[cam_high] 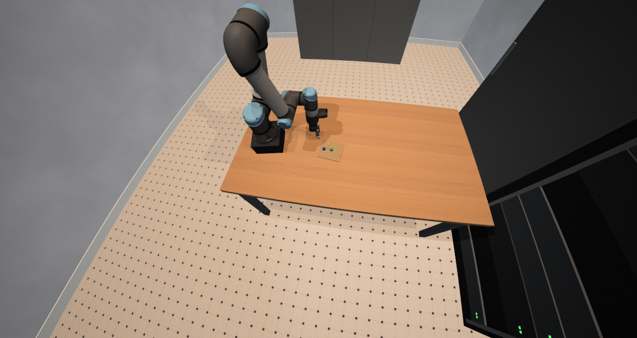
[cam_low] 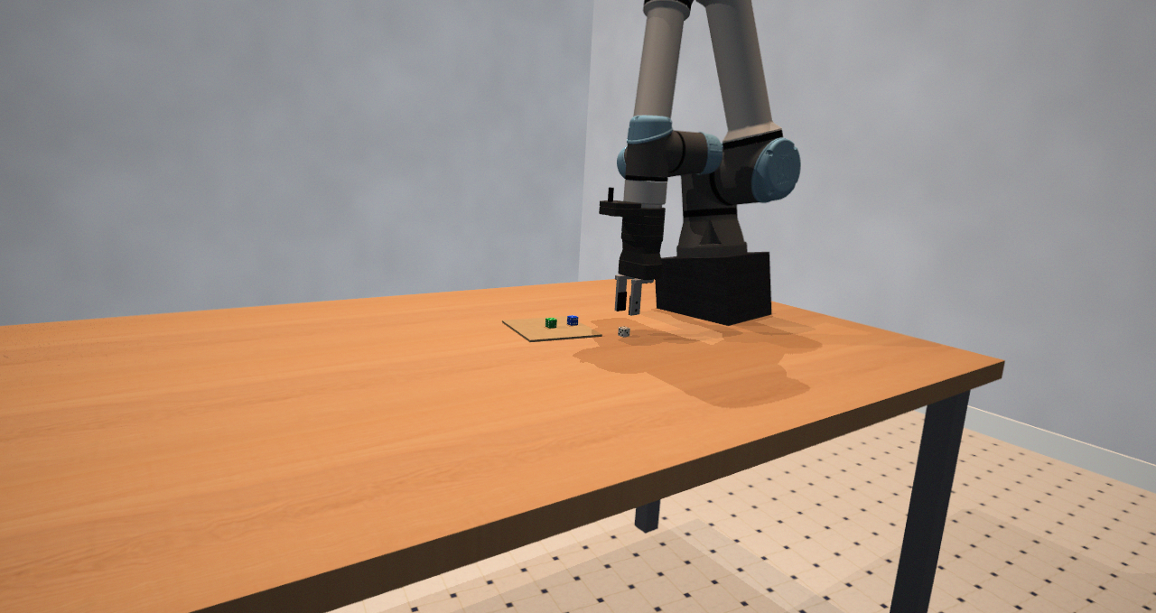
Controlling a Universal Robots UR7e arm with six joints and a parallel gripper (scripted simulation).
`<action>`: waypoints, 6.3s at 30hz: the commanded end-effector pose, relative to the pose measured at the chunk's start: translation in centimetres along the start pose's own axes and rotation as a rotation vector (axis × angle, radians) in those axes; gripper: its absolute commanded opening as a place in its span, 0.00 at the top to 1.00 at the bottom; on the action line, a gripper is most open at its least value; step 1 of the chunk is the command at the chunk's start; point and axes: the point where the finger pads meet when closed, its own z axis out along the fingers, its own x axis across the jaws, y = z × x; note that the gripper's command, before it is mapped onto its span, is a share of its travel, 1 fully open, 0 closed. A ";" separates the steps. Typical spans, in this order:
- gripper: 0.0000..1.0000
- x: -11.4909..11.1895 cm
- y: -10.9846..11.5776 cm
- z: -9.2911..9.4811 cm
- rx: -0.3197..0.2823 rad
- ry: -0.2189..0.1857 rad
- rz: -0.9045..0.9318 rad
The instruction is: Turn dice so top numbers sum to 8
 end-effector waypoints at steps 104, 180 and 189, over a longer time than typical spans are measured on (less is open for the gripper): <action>0.36 0.0 -0.1 3.9 0.002 0.000 0.000; 0.66 0.0 -0.1 3.0 0.002 0.000 0.000; 0.66 0.0 -0.1 1.1 0.002 0.000 0.000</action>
